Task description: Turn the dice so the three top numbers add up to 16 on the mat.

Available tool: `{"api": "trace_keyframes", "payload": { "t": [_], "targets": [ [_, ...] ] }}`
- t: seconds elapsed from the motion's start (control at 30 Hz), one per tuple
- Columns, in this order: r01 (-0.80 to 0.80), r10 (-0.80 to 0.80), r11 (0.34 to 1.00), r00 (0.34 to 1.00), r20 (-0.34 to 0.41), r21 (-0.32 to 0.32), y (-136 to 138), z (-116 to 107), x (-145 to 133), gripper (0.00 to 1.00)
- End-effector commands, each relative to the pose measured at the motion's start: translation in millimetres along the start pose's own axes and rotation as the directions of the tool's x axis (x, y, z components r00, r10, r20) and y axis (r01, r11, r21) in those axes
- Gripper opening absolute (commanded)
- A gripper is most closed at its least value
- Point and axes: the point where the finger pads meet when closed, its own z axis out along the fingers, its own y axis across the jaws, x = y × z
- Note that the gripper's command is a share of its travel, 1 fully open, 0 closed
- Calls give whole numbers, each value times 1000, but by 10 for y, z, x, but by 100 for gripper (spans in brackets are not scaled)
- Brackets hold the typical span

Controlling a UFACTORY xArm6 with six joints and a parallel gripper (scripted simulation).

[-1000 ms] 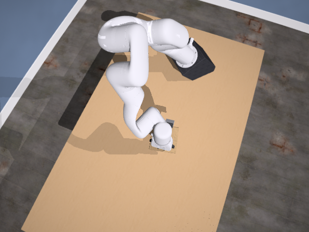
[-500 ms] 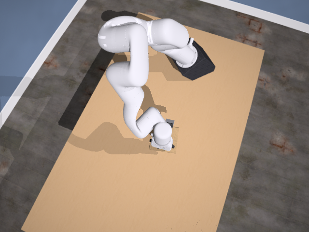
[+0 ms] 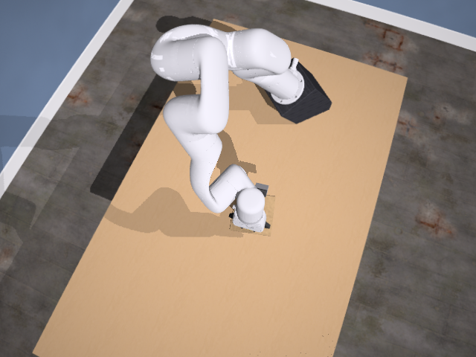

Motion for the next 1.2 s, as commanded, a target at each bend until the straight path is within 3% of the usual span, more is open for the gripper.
{"api": "trace_keyframes", "payload": {
  "t": [0.0, 0.4, 0.7, 1.17],
  "targets": [
    [0, 0, 1000, 1000, 3, -1, 1, -9, -13, 42],
    [0, 1, 1000, 1000, 3, -1, 1, -16, -13, 42],
    [-1, 1, 1000, 1000, 3, -1, 1, -185, -12, 42],
    [-1, 1, 1000, 1000, 3, -1, 1, -851, -10, 42]
  ]
}}
